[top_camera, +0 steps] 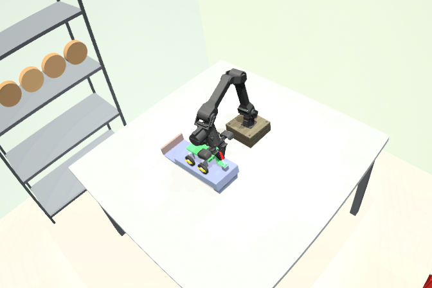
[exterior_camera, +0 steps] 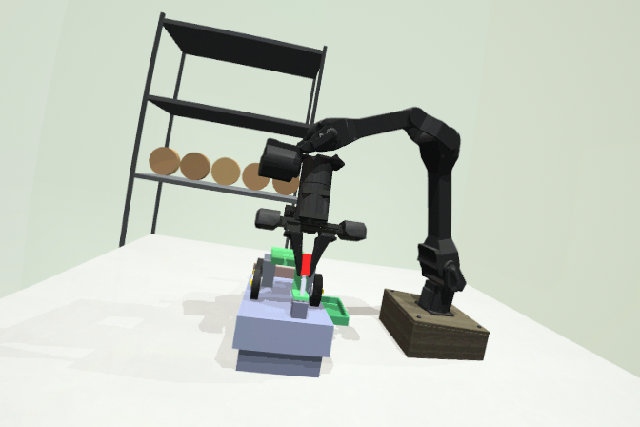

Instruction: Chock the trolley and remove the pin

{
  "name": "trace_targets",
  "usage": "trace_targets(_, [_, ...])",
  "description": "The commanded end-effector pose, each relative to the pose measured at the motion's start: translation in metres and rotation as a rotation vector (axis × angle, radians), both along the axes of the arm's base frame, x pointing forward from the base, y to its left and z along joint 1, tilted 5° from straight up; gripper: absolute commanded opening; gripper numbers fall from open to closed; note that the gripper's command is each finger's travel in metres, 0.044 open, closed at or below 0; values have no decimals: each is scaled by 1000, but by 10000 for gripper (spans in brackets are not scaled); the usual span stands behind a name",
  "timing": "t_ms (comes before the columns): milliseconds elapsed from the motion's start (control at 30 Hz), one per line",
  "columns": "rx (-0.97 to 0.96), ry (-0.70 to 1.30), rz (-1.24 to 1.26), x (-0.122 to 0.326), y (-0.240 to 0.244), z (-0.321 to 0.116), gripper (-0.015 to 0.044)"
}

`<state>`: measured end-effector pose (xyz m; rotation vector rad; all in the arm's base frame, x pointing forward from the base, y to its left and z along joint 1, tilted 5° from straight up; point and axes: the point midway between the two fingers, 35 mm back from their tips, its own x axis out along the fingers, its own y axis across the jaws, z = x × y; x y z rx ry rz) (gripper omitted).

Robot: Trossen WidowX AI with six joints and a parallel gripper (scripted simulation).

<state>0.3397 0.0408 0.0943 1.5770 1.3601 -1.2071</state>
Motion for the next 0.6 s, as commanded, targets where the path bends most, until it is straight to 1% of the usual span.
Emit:
trace_targets(0, [2, -8, 4, 1, 0, 5, 0])
trace_targets(567, [2, -8, 4, 0, -2, 13, 0])
